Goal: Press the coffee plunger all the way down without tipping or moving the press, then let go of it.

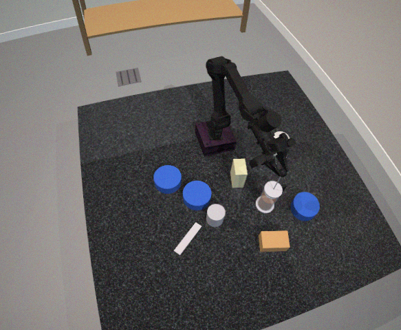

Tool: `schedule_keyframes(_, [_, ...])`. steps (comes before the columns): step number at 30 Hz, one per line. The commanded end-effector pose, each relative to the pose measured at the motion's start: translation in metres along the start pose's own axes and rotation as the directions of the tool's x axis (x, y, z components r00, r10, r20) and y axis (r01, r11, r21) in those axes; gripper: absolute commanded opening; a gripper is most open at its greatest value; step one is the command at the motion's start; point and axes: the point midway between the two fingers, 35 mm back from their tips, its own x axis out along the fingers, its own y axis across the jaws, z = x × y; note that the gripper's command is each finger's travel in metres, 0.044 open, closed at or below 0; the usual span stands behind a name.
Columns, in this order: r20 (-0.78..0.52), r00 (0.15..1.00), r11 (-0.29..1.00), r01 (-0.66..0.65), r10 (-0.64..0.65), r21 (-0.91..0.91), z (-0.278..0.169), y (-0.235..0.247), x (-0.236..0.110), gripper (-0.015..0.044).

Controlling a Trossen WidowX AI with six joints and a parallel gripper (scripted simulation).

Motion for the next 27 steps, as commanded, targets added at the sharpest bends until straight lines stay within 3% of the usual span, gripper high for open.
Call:
schedule_keyframes(1, [-0.047,0.999,1.0,0.004,-0.004,0.009,-0.021,-0.001,0.011,0.0127])
schedule_keyframes(27, [-0.047,0.999,1.0,0.004,-0.004,0.009,-0.057,0.0,0.036,0.0127])
